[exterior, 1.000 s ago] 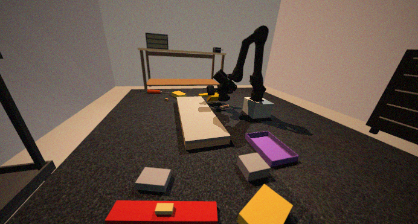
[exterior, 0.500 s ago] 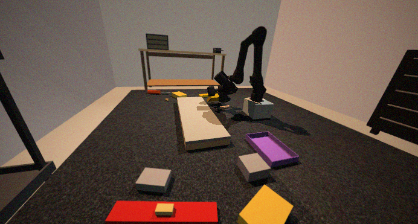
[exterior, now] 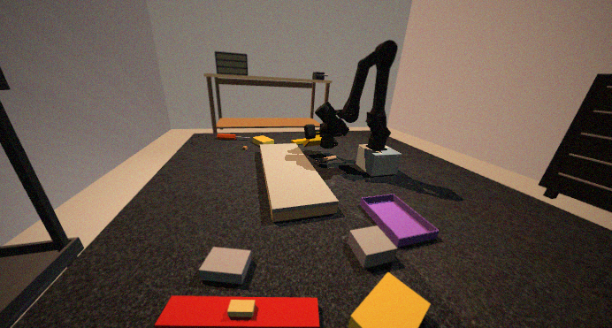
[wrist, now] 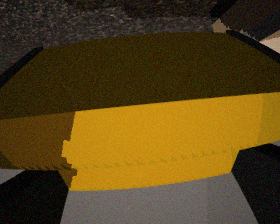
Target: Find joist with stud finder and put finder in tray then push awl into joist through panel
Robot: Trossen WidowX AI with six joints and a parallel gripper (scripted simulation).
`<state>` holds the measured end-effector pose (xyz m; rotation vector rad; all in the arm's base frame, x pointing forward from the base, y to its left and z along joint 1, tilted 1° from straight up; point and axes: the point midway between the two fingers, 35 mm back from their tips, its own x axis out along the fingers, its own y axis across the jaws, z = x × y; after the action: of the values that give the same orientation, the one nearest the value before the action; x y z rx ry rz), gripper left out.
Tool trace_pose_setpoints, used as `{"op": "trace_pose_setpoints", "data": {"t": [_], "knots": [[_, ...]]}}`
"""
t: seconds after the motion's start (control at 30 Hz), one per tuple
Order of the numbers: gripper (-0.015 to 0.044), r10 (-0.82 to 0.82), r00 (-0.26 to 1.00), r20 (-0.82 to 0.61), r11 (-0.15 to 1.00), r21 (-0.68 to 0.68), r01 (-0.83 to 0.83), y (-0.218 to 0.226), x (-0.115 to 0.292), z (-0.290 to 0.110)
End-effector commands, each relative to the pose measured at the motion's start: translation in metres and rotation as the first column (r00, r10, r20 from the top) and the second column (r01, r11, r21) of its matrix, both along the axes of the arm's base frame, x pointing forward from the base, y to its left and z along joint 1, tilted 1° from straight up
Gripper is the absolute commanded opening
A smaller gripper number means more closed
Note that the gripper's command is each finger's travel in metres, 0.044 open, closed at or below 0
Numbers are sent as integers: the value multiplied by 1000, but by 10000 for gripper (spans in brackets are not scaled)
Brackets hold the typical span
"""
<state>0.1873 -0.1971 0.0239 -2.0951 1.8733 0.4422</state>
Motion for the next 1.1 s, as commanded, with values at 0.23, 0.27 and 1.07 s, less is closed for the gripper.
{"op": "trace_pose_setpoints", "data": {"t": [0.23, 0.27, 1.07], "knots": [[0, -3, 1000, -4, 1000, -5, 3, 0, 0, -6], [0, -3, 1000, -3, 1000, -5, 3, 0, 0, -6], [0, -2, 1000, -2, 1000, 2, 2, 1, -1, -22]]}}
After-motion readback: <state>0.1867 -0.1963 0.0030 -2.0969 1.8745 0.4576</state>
